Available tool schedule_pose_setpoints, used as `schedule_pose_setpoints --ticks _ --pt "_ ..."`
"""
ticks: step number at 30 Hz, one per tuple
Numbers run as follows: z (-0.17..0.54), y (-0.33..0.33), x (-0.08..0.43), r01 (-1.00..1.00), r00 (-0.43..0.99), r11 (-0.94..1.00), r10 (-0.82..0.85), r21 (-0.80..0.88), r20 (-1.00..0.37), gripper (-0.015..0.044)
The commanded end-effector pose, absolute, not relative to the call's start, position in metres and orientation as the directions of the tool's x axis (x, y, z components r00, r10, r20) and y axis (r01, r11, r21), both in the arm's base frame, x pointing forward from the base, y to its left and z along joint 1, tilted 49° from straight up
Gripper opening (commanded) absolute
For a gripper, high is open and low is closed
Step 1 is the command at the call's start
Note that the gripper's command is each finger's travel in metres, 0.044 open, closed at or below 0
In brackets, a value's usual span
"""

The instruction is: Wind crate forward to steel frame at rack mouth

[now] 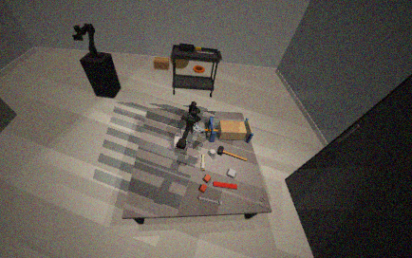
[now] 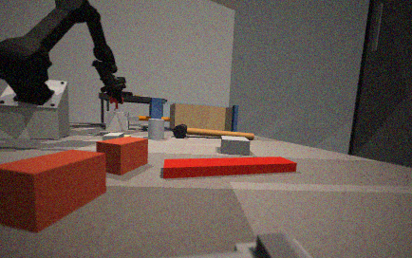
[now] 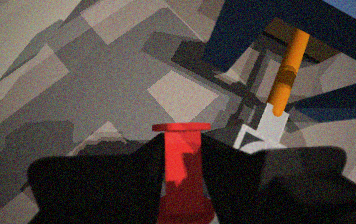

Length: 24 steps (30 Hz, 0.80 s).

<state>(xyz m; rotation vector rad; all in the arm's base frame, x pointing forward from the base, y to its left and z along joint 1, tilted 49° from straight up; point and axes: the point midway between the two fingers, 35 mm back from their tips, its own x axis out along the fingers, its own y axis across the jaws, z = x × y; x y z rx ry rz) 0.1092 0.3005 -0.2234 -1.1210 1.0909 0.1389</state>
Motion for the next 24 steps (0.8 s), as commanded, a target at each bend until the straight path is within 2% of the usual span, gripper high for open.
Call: schedule_pose_setpoints --ticks 1,24 --pt "-0.225 0.291 0.096 -0.6 0.488 0.472 -0.425 -0.646 -0.763 0.0" --pt "-0.216 0.276 0.073 -0.601 0.486 0.471 -0.425 -0.646 -0.763 0.0"
